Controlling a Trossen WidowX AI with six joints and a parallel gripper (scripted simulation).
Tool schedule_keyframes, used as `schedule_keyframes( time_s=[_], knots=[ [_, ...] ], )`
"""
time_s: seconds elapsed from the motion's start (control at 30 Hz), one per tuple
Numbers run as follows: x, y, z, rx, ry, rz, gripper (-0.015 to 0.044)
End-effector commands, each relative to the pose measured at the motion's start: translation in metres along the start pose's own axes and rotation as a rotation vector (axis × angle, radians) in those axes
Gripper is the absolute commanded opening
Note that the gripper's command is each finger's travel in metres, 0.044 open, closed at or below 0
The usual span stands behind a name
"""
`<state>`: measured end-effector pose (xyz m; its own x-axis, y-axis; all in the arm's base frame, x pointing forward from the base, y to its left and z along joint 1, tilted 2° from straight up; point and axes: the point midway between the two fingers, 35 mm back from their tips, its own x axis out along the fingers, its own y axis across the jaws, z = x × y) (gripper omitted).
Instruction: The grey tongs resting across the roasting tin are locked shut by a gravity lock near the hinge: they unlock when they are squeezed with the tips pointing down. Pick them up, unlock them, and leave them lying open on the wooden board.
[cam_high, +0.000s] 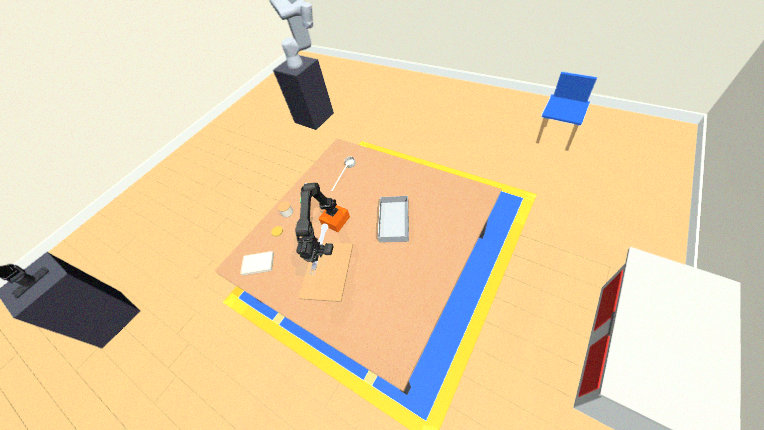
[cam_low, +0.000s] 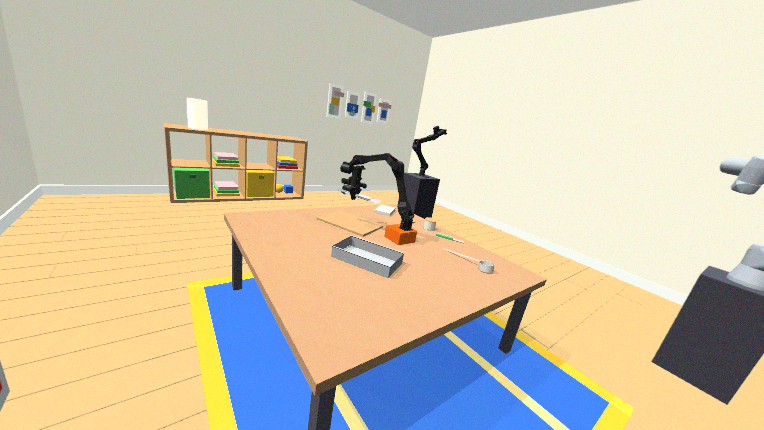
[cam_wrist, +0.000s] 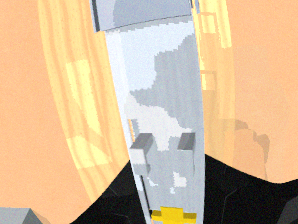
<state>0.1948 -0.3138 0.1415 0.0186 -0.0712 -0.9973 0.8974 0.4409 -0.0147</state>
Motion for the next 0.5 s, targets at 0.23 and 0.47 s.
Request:
schedule_keyframes(
  time_s=[0.23,0.47],
  knots=[
    [0.006,0.0,0.001,0.005,0.008,0.003,-0.015],
    [0.017,0.001,0.003,0.005,0.008,0.003,-0.015]
  ],
)
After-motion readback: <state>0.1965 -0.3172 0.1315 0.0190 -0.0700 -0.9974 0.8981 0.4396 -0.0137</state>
